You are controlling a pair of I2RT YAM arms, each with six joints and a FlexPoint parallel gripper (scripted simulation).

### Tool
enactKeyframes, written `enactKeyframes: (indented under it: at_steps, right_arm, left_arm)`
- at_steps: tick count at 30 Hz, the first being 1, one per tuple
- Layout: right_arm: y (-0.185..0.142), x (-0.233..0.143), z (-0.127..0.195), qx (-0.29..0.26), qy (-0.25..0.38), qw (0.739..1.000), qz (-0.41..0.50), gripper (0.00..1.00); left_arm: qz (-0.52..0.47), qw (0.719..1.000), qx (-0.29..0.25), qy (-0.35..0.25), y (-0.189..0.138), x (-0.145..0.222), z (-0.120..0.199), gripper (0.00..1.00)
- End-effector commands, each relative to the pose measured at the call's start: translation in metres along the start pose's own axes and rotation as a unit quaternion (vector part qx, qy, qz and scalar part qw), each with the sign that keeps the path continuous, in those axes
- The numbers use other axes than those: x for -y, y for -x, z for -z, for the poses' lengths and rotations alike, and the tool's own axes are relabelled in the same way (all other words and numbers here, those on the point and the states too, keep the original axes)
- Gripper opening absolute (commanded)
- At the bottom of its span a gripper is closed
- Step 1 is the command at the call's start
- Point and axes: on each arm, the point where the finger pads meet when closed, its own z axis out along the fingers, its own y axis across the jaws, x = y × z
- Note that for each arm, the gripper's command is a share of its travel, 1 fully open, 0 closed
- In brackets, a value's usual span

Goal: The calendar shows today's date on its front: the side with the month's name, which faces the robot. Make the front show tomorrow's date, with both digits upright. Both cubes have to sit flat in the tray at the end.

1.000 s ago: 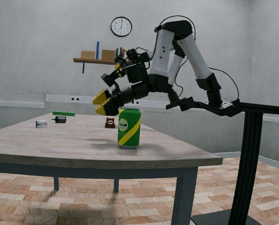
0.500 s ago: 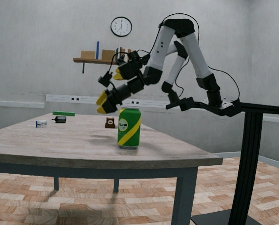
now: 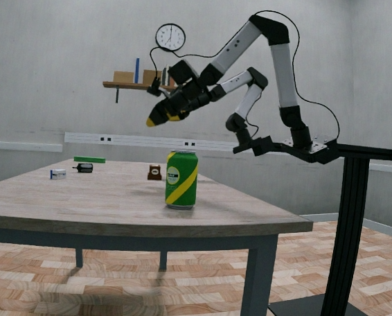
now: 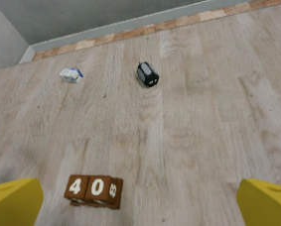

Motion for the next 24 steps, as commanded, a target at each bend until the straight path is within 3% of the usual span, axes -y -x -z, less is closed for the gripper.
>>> enactKeyframes:
  at_steps: [1,3,13,18,21,24]
  right_arm:
    - [0.002,0.004,-0.004,0.049,-0.083,0.995,0.01,1.0]
    - [0.002,0.004,-0.004,0.049,-0.083,0.995,0.01,1.0]
    - [-0.048,-0.045,-0.013,0.057,-0.088,0.994,0.012,1.0]
    - [-0.072,-0.063,-0.017,0.049,-0.09,0.995,0.016,1.0]
    - [-0.077,-0.066,-0.018,0.047,-0.092,0.994,0.018,1.0]
    - [-0.089,-0.079,-0.022,0.043,-0.094,0.994,0.027,1.0]
  left_arm:
    - [-0.045,0.997,-0.062,0.002,0.007,0.025,0.032,1.0]
    - [-0.045,0.997,-0.062,0.002,0.007,0.025,0.032,1.0]
    - [-0.179,0.973,-0.128,-0.072,-0.001,0.094,0.129,1.0]
    - [-0.246,0.952,-0.149,-0.102,-0.009,0.105,0.179,1.0]
    - [-0.264,0.945,-0.16,-0.107,-0.014,0.109,0.184,1.0]
    - [-0.297,0.934,-0.151,-0.13,-0.012,0.112,0.215,1.0]
